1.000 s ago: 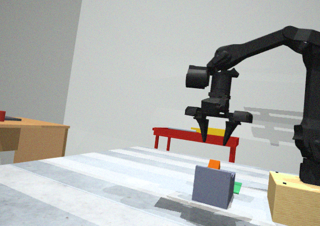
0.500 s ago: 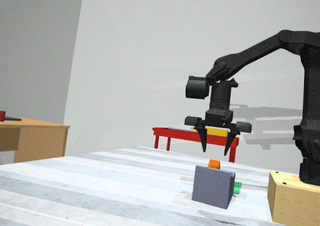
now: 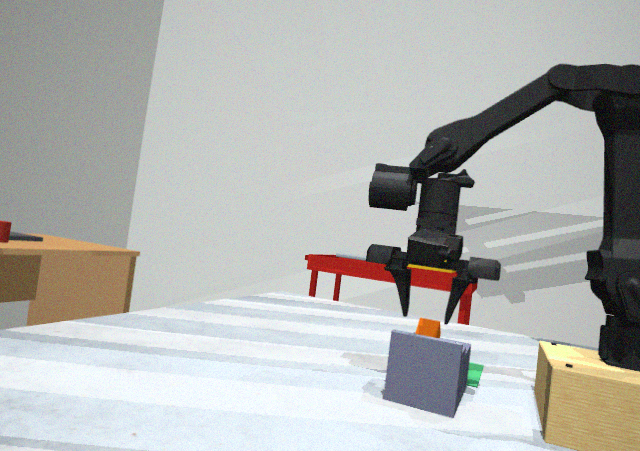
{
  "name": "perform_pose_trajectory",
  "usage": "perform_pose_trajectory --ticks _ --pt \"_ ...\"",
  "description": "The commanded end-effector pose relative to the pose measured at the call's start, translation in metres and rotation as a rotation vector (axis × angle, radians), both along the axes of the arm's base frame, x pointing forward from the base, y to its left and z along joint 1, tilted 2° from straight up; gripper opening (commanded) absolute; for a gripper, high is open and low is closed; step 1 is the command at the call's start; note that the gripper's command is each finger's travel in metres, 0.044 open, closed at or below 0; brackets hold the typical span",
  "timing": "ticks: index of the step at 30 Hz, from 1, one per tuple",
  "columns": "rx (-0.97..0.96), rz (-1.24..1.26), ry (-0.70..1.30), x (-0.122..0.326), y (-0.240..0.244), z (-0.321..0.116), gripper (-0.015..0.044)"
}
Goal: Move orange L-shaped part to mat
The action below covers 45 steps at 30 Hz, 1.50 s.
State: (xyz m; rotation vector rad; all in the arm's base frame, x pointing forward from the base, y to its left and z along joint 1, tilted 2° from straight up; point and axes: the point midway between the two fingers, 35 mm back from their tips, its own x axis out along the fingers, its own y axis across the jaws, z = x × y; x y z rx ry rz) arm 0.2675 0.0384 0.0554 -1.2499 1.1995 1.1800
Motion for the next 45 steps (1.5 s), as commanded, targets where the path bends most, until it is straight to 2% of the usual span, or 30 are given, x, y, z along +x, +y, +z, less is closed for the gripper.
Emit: perform_pose_trajectory --ticks 1,18,22,33,37,45 --pt "-0.003 0.004 0.005 -0.001 -0.001 -0.008 0.028" --pt "-0.003 0.004 0.006 -0.002 -0.002 -0.032 0.028" --pt "0.0 0.0 0.002 -0.001 -0.001 -0.028 0.0175" --pt "0.0 0.0 0.002 -0.001 -0.001 -0.028 0.0102" --pt "0.0 0.0 0.002 -0.001 -0.001 -0.028 0.0" --pt "-0.001 0.001 0.003 -0.001 -0.001 -0.024 0.0"
